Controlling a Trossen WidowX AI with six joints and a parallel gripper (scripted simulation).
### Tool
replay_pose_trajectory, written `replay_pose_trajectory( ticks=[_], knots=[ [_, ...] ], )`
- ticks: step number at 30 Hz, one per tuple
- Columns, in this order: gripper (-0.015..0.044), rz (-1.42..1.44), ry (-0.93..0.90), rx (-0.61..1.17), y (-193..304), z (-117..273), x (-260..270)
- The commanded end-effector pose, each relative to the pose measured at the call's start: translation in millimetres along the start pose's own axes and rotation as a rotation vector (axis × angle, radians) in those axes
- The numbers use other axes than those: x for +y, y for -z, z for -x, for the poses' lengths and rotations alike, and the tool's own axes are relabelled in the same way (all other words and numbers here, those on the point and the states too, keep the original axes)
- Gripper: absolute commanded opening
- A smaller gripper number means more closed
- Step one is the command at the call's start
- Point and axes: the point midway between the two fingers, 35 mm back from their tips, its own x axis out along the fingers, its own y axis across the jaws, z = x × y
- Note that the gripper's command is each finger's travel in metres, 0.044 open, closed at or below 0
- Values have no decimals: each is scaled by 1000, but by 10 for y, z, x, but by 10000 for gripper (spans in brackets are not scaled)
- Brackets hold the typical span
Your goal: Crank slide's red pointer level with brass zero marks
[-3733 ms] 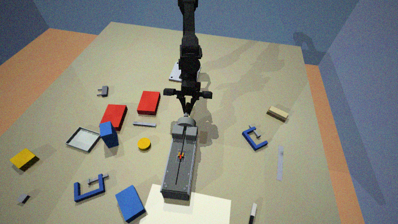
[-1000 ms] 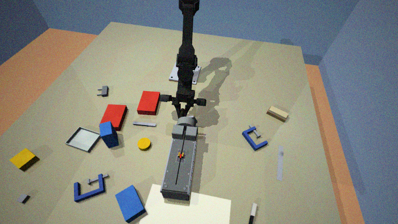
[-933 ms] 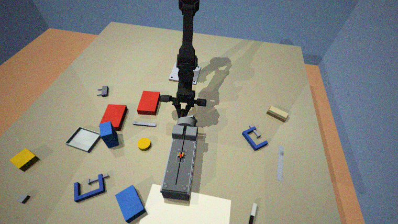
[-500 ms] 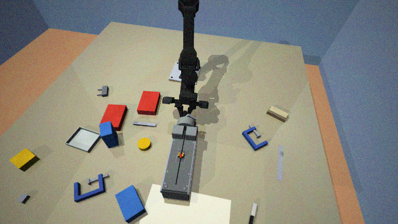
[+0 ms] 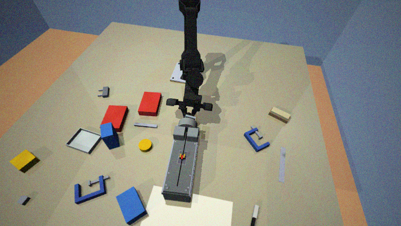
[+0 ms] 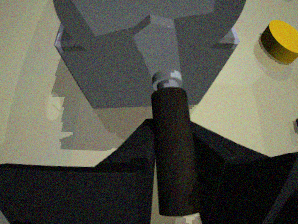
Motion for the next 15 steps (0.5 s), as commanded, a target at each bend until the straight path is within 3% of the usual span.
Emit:
replay_pose_trajectory(
  ticks=[1,15],
  knots=[
    [0,6,-23,8,17,-16,90],
    [0,6,-24,8,4,-2,167]
  ],
)
